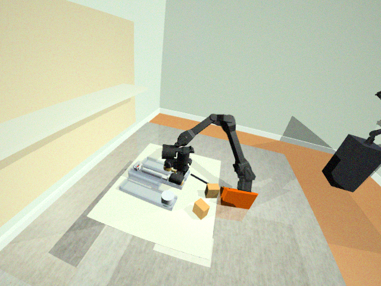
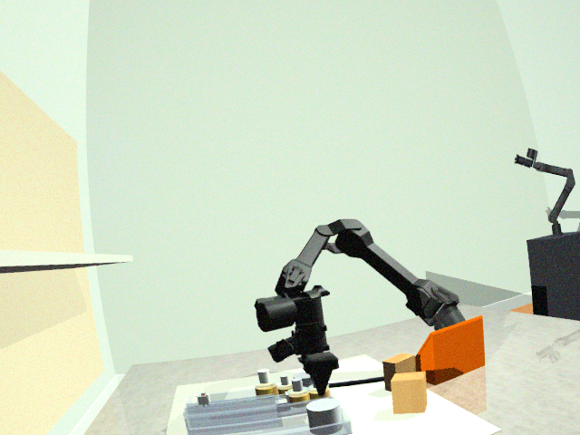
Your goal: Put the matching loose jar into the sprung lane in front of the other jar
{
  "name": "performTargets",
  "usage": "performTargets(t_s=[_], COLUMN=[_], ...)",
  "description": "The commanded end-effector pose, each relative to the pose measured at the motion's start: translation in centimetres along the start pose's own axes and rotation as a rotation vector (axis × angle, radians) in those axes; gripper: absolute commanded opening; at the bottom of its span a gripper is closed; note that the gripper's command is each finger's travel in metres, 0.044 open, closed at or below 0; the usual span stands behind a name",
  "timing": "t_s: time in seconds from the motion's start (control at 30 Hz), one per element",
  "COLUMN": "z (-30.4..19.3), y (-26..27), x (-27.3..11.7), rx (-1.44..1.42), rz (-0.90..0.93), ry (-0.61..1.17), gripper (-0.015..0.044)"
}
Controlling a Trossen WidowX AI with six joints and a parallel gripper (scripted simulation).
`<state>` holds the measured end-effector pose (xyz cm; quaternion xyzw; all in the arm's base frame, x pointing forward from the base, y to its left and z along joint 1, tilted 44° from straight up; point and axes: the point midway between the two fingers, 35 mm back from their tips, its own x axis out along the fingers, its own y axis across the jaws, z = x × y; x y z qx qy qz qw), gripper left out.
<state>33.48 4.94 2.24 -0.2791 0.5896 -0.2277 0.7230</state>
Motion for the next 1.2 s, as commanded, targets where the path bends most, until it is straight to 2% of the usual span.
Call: performTargets(t_s=[0.0, 0.2, 0.5, 0.73, 1.17], z=[0.0, 0.0, 0.0, -0.3, -4.8], y=[0.0, 0.0, 0.0, 0.1, 0.3], x=[0.0, 0.0, -2.0, -2.0, -2.2], rx=[0.005, 0.005, 0.005, 0.005, 0.003], rz=[-0.001, -0.001, 0.000, 0.001, 0.002], ry=[0.000, 0.000, 0.000, 0.000, 0.002], gripper=[0.0158, 0.0304, 0.0304, 0.0304, 0.0304])
